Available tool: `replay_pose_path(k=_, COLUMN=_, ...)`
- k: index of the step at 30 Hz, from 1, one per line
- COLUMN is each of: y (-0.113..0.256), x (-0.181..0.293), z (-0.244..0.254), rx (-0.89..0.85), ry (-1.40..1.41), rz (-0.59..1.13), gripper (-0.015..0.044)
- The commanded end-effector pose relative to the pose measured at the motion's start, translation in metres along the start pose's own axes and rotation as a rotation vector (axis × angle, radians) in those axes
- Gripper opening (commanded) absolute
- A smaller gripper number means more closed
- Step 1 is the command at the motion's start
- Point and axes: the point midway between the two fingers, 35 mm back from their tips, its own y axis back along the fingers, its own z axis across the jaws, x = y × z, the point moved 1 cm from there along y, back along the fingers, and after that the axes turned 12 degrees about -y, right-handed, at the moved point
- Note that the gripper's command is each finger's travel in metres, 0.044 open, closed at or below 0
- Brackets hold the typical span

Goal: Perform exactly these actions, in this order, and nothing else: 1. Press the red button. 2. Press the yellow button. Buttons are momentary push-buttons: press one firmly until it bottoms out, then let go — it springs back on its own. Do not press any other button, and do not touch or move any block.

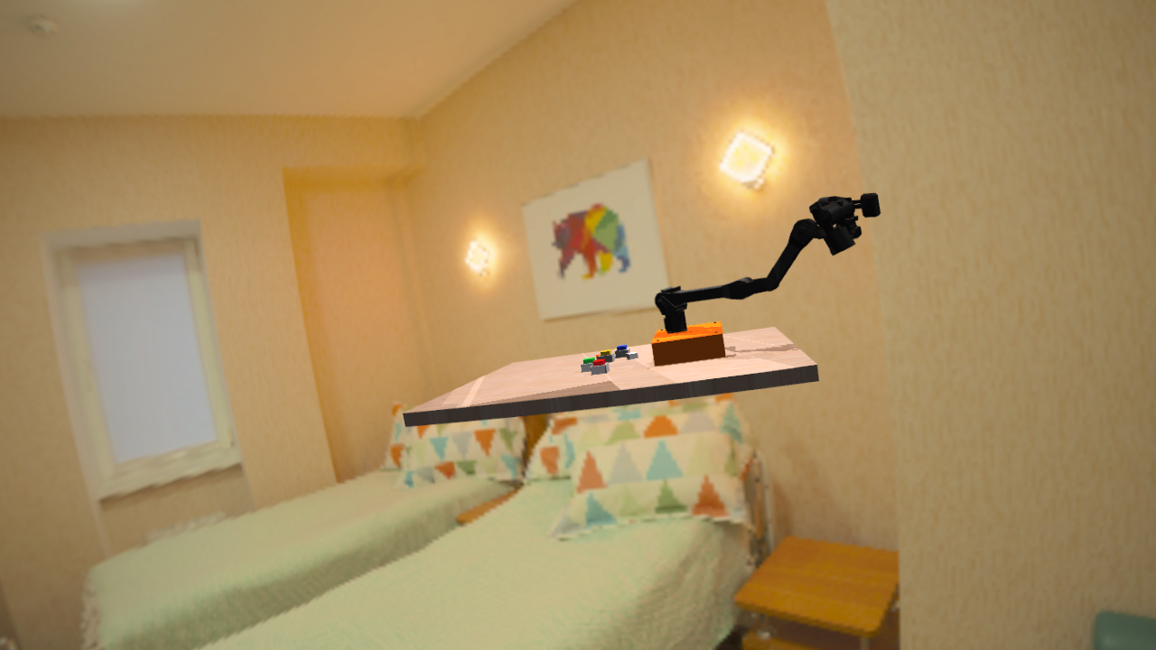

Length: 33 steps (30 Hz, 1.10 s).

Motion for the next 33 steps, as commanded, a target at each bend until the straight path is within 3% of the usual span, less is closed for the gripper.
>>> replay_pose_path(k=1, y=-0.002, x=0.007, z=-0.006, rx=0.005, ry=0.019, rz=0.011, gripper=0.04)
replay_pose_path(k=3, y=-0.013, x=0.053, z=-0.051, rx=0.045, ry=0.151, rz=0.097, gripper=0.04)
replay_pose_path(k=9, y=-0.018, x=0.097, z=-0.104, rx=0.091, ry=0.281, rz=0.196, gripper=0.04)
replay_pose_path(k=17, y=-0.006, x=0.178, z=-0.229, rx=0.207, ry=0.531, rz=0.439, gripper=0.04)
replay_pose_path(k=25, y=0.039, x=0.231, z=-0.358, rx=0.342, ry=0.736, rz=0.711, gripper=0.04)
replay_pose_path(k=33, y=0.116, x=0.255, z=-0.48, rx=0.498, ry=0.901, rz=1.013, gripper=0.04)
